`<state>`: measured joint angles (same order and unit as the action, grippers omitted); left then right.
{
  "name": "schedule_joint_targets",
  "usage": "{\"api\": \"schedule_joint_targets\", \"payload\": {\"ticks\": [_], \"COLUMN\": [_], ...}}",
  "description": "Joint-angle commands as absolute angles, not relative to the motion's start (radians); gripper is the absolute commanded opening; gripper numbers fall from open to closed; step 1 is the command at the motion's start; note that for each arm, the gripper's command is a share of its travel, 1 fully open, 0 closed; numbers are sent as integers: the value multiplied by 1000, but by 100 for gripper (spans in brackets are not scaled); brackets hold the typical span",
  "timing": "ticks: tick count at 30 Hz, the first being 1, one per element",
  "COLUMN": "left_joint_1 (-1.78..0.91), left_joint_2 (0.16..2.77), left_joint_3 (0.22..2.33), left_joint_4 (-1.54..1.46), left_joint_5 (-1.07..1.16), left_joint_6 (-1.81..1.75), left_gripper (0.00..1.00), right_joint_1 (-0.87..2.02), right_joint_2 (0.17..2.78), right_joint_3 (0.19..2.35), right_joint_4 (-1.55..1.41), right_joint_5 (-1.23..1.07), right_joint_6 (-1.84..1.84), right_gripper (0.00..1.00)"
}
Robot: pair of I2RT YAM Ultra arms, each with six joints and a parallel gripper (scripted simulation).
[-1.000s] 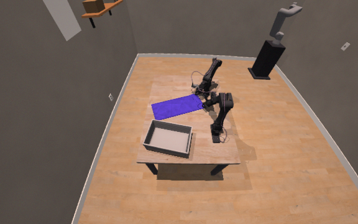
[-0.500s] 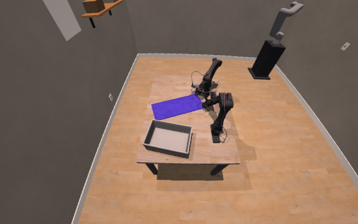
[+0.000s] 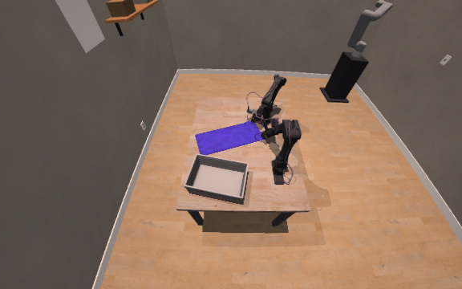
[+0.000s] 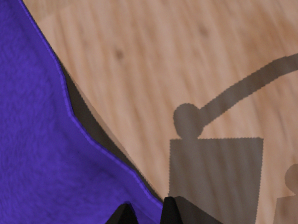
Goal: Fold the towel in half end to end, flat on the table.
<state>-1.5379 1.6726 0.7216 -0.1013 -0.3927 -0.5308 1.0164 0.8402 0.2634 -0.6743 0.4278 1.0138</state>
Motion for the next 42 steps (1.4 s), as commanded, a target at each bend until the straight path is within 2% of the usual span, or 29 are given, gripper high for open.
{"api": "schedule_joint_targets", "payload": {"ticks": [1, 4, 5, 18, 19, 28, 29, 32, 33, 34, 37, 38, 42], "left_joint_1": [-1515, -1514, -1508, -1538, -1496, -1459, -1393, -1382, -1306, -1273, -1236, -1182, -1095], "left_joint_2": [1642, 1642, 1634, 1630, 1622, 1563, 1483, 1474, 1387, 1370, 1362, 1288, 1319], "left_joint_3": [689, 689, 678, 695, 676, 684, 633, 640, 668, 607, 614, 651, 638], "left_joint_4": [-117, -117, -76, -114, -107, -92, -80, -91, -120, -71, -86, -135, -117], "left_joint_5": [-377, -377, -370, -383, -362, -318, -240, -220, -140, -66, 4, 83, 256], "left_joint_6": [-507, -506, -502, -525, -495, -461, -395, -386, -285, -232, -206, -137, -51], "left_gripper": [2, 2, 1, 0, 0, 0, 0, 0, 0, 0, 0, 0, 0], "right_joint_1": [1036, 1035, 1037, 1068, 1026, 1008, 952, 949, 909, 931, 955, 943, 989], "right_joint_2": [872, 873, 898, 874, 937, 966, 908, 907, 875, 841, 835, 792, 742], "right_joint_3": [244, 244, 291, 282, 310, 322, 389, 394, 477, 458, 472, 549, 530], "right_joint_4": [-650, -652, -629, -676, -620, -615, -650, -658, -712, -703, -725, -783, -787], "right_joint_5": [448, 432, 432, 448, 444, 418, 377, 368, 378, 411, 415, 439, 490], "right_joint_6": [1031, 1031, 1033, 1064, 1028, 988, 944, 943, 967, 1035, 1042, 1067, 1145], "right_gripper": [5, 5, 0, 0, 0, 0, 0, 0, 0, 0, 0, 0, 0]}}
